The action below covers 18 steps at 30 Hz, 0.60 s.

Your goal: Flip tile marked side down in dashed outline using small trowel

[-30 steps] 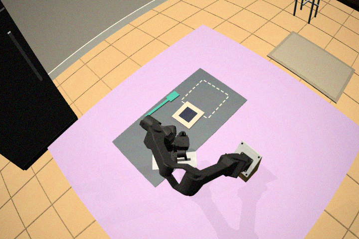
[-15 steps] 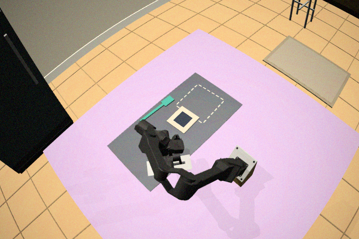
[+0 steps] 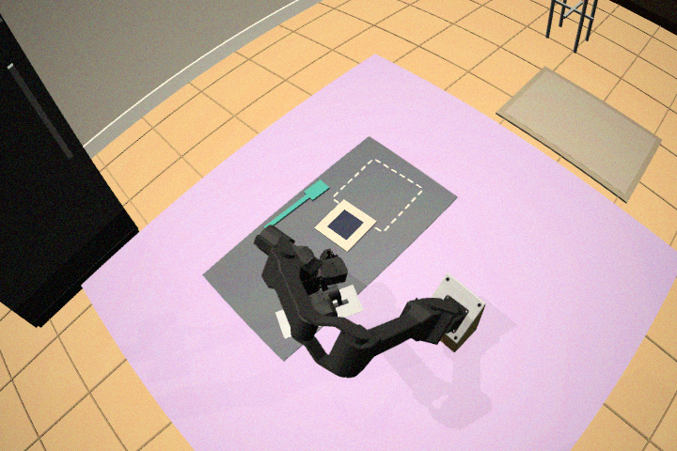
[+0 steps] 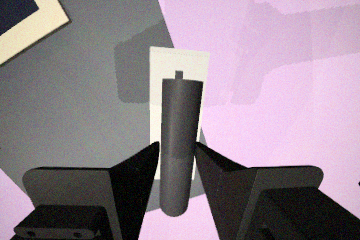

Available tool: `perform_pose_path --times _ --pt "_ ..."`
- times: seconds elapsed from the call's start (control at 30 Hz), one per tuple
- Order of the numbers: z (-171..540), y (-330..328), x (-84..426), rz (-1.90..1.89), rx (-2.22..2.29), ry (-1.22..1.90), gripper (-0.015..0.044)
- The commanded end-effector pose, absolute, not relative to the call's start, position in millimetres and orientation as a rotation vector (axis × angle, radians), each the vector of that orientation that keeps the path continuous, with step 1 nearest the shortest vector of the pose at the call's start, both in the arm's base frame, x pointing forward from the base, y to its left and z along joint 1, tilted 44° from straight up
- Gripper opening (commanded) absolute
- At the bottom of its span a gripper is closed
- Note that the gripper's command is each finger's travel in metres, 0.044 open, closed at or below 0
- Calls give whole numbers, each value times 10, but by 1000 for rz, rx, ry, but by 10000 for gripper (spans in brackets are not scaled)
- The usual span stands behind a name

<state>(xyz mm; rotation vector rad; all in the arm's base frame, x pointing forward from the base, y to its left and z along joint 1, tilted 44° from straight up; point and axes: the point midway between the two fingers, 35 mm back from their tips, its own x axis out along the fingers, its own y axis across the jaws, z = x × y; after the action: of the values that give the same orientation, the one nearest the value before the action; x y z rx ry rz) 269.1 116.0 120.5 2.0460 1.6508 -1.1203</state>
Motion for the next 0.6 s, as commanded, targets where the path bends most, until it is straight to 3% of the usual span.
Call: perform_pose_path --times 0.0,0.07,0.57 --pt "1199 1158 2693 -1112 2040 1650 235" --pt "1199 1158 2693 -1112 2040 1650 270" --pt "1199 1158 2693 -1112 2040 1650 270"
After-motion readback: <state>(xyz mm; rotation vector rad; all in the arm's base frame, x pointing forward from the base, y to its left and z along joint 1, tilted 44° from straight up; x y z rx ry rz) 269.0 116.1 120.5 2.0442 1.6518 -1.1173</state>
